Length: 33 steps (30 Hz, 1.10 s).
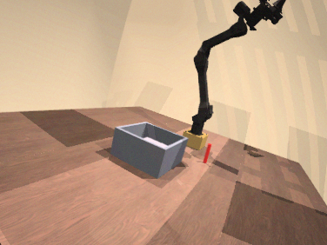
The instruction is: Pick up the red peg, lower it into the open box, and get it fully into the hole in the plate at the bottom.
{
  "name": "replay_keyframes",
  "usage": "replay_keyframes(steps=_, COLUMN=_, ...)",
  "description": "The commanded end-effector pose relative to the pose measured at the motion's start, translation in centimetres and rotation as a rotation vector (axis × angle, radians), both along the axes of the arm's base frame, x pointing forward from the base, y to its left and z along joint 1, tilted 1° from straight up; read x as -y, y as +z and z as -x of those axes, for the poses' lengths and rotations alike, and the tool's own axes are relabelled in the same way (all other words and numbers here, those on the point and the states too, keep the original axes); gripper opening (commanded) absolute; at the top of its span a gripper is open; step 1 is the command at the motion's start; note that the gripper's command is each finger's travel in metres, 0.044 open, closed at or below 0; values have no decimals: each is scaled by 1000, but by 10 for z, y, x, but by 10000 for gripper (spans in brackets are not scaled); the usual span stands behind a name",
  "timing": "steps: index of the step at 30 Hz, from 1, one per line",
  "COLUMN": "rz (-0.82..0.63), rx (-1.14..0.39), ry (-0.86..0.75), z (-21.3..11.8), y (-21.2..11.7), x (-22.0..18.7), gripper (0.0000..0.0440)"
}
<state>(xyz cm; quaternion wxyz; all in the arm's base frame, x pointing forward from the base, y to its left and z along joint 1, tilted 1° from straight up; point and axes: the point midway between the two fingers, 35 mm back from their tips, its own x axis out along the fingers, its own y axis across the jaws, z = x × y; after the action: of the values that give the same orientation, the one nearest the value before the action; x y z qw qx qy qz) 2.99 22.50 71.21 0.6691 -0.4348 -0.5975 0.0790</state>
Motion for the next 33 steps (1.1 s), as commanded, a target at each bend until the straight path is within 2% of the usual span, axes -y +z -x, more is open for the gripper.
replay_keyframes(steps=1, rz=-4, rx=-18, ry=11, z=-2, y=-1, x=1, gripper=418)
replay_keyframes(steps=3, rz=-3, rx=-64, ry=42, z=-7, y=-7, x=-1, gripper=440)
replay_keyframes(steps=15, rz=140, rx=-452, ry=189, z=-63, y=-87, x=-43, gripper=440)
replay_keyframes(steps=24, rz=196, rx=-781, ry=214, z=-105, y=-154, x=-56, gripper=440)
replay_keyframes(steps=33, rz=176, rx=-1110, ry=199, z=-138, y=-215, x=-52, gripper=440)
